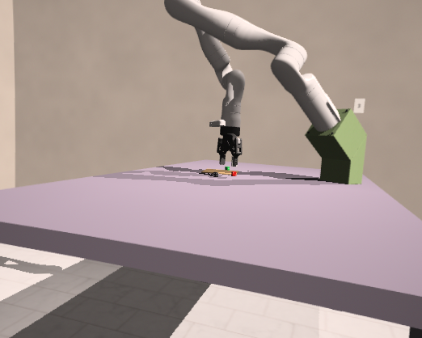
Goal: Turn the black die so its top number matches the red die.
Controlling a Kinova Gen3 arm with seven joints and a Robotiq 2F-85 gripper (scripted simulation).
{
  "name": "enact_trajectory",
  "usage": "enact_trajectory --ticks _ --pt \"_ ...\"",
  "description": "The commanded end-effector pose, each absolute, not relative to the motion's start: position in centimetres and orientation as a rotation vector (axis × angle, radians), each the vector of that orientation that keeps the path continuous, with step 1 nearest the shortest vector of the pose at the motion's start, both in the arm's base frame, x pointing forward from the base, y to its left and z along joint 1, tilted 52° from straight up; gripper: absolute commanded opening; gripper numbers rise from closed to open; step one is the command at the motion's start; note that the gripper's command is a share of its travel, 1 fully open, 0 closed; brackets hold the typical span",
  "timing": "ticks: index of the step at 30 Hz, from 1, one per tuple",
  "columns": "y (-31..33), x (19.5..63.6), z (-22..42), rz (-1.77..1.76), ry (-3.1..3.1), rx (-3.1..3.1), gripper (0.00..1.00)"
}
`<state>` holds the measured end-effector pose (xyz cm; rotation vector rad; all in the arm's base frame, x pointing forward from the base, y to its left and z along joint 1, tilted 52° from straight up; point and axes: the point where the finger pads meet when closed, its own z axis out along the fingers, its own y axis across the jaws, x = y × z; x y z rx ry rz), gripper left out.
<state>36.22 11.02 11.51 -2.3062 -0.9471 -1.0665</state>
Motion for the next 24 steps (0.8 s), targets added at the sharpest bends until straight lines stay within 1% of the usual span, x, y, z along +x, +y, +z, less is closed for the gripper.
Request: enact_trajectory --ticks 1,24 --pt "10.98 36.20 11.52 -1.066 -0.946 -2.307 1.00" --pt "10.75 36.08 11.71 -1.066 -0.946 -2.307 1.00"
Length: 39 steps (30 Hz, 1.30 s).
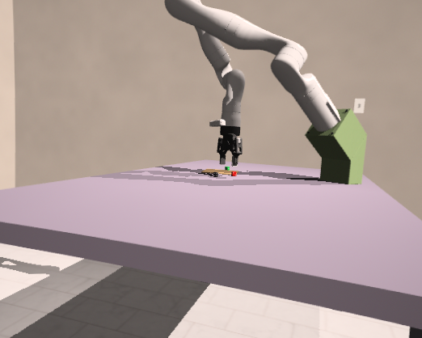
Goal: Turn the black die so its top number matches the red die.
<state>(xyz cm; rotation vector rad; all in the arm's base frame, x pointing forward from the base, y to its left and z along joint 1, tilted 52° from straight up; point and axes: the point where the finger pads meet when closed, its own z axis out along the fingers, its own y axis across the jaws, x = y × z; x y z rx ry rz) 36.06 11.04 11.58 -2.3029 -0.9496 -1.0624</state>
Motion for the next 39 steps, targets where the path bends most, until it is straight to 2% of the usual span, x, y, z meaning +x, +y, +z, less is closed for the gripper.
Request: enact_trajectory --ticks 1,39 --pt "10.7 36.0 11.8 -1.066 -0.946 -2.307 1.00" --pt "8.0 33.7 14.6 -1.047 -0.943 -2.313 1.00"
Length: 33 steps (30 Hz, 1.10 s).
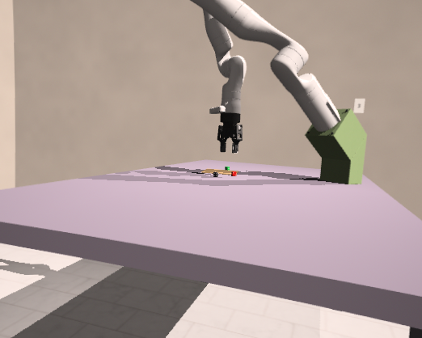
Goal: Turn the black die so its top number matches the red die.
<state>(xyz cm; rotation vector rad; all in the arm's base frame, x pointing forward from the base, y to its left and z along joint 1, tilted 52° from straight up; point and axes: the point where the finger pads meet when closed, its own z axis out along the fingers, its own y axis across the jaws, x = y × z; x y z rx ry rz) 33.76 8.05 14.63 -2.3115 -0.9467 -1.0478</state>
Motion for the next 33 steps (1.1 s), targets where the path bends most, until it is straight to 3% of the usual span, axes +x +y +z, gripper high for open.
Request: enact_trajectory --ticks 1,8,23,33 --pt "8.0 33.7 14.6 -1.047 -0.943 -2.313 1.00" --pt "7.9 34.0 15.8 -1.104 -1.052 -2.286 1.00" --pt "7.7 33.2 21.8 -1.329 -1.903 -1.983 1.00" --pt "7.7 33.1 22.0 -1.330 -1.944 -1.964 1.00"
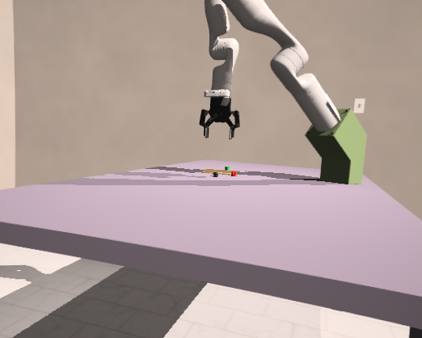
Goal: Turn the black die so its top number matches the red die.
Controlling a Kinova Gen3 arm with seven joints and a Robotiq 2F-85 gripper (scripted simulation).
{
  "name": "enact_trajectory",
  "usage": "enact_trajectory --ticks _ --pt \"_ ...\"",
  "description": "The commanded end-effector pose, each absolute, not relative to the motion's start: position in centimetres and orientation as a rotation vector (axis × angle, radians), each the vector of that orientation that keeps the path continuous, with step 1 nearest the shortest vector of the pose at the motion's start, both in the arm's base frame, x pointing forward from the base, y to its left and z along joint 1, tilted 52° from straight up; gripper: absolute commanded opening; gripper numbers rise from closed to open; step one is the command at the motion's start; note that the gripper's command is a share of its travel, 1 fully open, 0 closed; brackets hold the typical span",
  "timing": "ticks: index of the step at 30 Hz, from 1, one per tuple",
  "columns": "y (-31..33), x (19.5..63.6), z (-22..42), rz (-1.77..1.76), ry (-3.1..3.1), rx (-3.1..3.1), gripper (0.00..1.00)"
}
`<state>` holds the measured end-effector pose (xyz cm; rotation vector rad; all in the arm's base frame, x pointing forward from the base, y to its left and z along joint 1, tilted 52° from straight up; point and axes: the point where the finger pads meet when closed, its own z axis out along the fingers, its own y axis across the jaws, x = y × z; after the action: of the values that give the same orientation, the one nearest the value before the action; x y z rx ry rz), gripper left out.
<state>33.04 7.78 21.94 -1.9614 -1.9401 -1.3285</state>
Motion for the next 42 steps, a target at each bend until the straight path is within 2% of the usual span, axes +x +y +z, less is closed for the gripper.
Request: enact_trajectory --ticks 1,42 --pt "7.71 33.07 22.00 -1.330 -1.944 -1.964 1.00" --pt "7.80 33.26 21.94 -1.306 -1.802 -2.040 1.00"
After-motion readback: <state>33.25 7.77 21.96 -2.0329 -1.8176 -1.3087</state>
